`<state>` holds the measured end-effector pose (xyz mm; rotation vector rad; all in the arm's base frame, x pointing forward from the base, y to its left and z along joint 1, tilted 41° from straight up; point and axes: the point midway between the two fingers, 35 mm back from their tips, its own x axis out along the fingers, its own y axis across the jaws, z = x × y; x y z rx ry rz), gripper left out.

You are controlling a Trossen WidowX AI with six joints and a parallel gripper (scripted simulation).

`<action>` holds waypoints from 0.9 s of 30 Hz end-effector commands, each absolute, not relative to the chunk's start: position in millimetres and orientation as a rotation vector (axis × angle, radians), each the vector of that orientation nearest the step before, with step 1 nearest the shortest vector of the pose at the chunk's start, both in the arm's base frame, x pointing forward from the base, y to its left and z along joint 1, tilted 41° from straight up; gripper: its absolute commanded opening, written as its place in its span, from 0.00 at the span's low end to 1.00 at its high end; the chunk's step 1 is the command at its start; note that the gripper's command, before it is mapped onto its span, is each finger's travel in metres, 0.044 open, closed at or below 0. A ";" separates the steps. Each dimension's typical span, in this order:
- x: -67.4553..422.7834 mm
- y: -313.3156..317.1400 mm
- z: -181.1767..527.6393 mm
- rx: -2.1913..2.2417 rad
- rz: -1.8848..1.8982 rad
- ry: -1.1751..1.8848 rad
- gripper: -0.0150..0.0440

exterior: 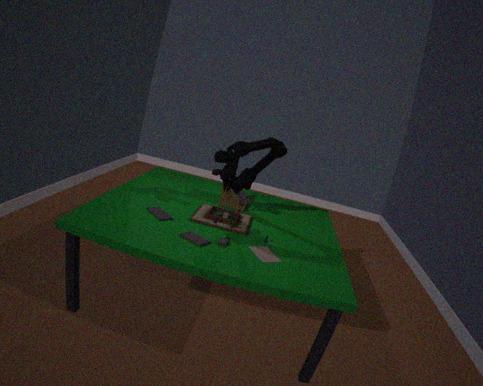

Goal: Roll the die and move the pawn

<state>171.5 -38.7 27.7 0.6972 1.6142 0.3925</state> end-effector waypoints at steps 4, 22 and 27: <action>166.8 -52.5 50.8 0.691 0.403 1.616 0.25; 243.9 -69.4 19.4 0.683 0.394 1.611 0.25; 267.2 -70.1 6.3 0.683 0.394 1.609 0.25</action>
